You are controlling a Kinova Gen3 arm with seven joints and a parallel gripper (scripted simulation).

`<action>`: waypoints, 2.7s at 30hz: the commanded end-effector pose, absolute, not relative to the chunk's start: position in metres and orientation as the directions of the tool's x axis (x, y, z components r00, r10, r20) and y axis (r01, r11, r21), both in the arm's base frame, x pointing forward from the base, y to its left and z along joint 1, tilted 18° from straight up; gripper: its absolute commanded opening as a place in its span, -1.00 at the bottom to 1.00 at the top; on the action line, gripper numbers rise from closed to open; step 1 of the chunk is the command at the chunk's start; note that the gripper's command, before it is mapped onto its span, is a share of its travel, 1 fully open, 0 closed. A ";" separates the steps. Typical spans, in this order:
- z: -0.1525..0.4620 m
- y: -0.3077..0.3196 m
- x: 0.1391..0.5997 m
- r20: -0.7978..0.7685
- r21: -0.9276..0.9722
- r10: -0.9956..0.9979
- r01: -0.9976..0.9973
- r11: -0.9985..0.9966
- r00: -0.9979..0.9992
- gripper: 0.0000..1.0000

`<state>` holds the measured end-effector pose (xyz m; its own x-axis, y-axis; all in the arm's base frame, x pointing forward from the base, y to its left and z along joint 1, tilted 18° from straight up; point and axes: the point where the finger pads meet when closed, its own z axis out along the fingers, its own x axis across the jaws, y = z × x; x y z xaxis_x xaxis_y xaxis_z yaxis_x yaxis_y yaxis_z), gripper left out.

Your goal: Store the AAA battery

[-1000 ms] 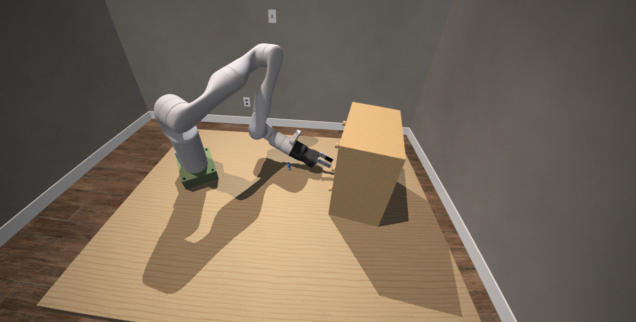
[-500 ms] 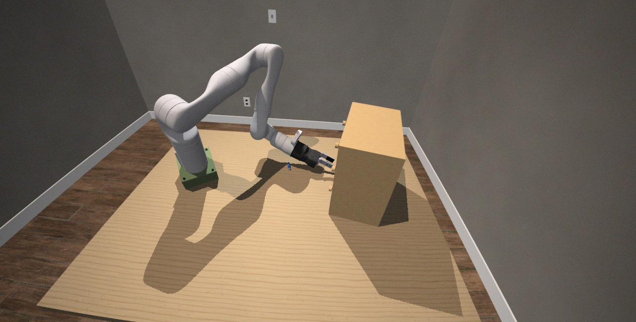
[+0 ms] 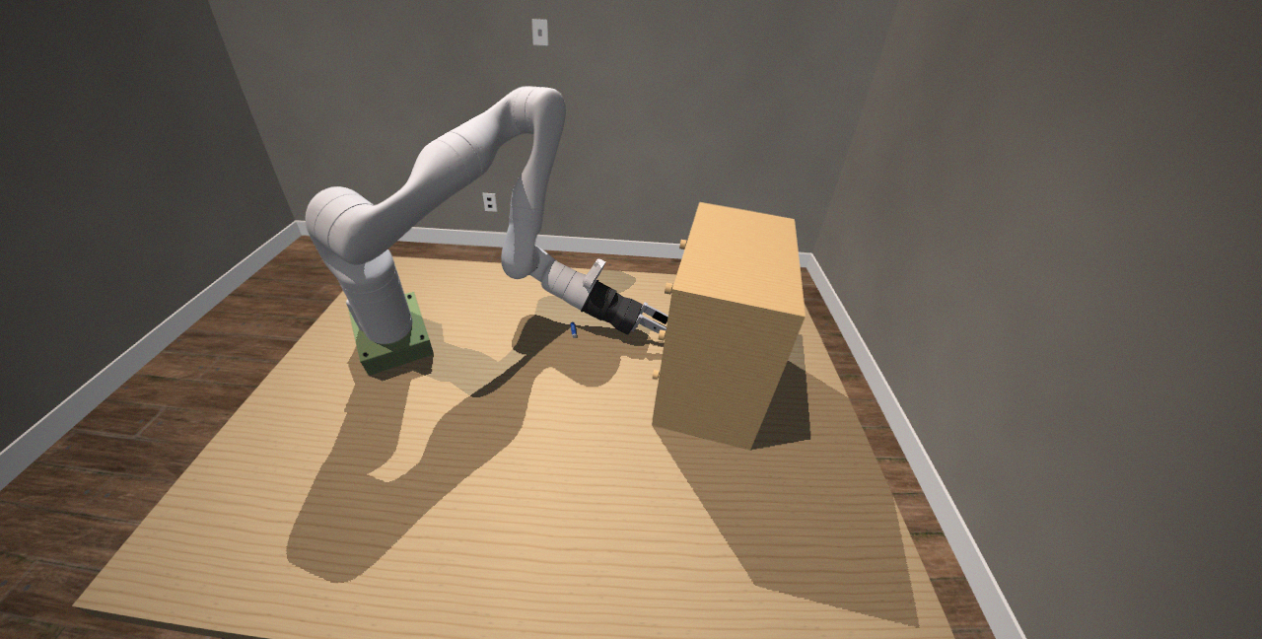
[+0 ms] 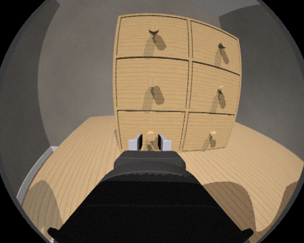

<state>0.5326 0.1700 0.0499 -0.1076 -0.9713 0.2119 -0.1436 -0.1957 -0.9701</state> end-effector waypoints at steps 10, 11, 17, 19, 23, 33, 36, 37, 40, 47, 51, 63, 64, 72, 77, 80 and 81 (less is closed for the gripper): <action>0.053 0.169 0.542 0.208 -0.971 -0.972 -0.141 -0.192 -0.111 0.34; 0.054 0.169 0.543 0.208 -0.971 -0.972 -0.141 -0.192 -0.111 0.34; 0.054 0.168 0.547 0.208 -0.971 -0.972 -0.141 -0.192 -0.111 0.34; 0.055 0.168 0.547 0.208 -0.971 -0.972 -0.141 -0.192 -0.111 0.34; 0.055 0.168 0.548 0.208 -0.971 -0.972 -0.141 -0.192 -0.111 0.34; 0.055 0.168 0.548 0.208 -0.971 -0.972 -0.141 -0.192 -0.111 0.34; 0.055 0.168 0.548 0.208 -0.971 -0.972 -0.141 -0.192 -0.111 0.34; 0.055 0.168 0.548 0.208 -0.971 -0.972 -0.141 -0.192 -0.111 0.34; 0.055 0.168 0.548 0.208 -0.971 -0.972 -0.141 -0.192 -0.111 0.34; 0.055 0.168 0.548 0.208 -0.971 -0.972 -0.141 -0.192 -0.111 0.34; 0.055 0.168 0.548 0.208 -0.971 -0.972 -0.141 -0.192 -0.111 0.34; 0.055 0.168 0.548 0.208 -0.971 -0.972 -0.141 -0.192 -0.111 0.34; 0.055 0.168 0.548 0.208 -0.971 -0.972 -0.141 -0.192 -0.111 0.34; 0.055 0.168 0.548 0.208 -0.971 -0.972 -0.141 -0.192 -0.111 -0.26; 0.055 0.168 0.548 0.208 -0.971 -0.972 -0.141 -0.192 -0.111 -0.26; 0.055 0.168 0.548 0.208 -0.971 -0.972 -0.141 -0.192 -0.111 -0.26; 0.055 0.168 0.548 0.208 -0.971 -0.972 -0.141 -0.192 -0.111 -0.26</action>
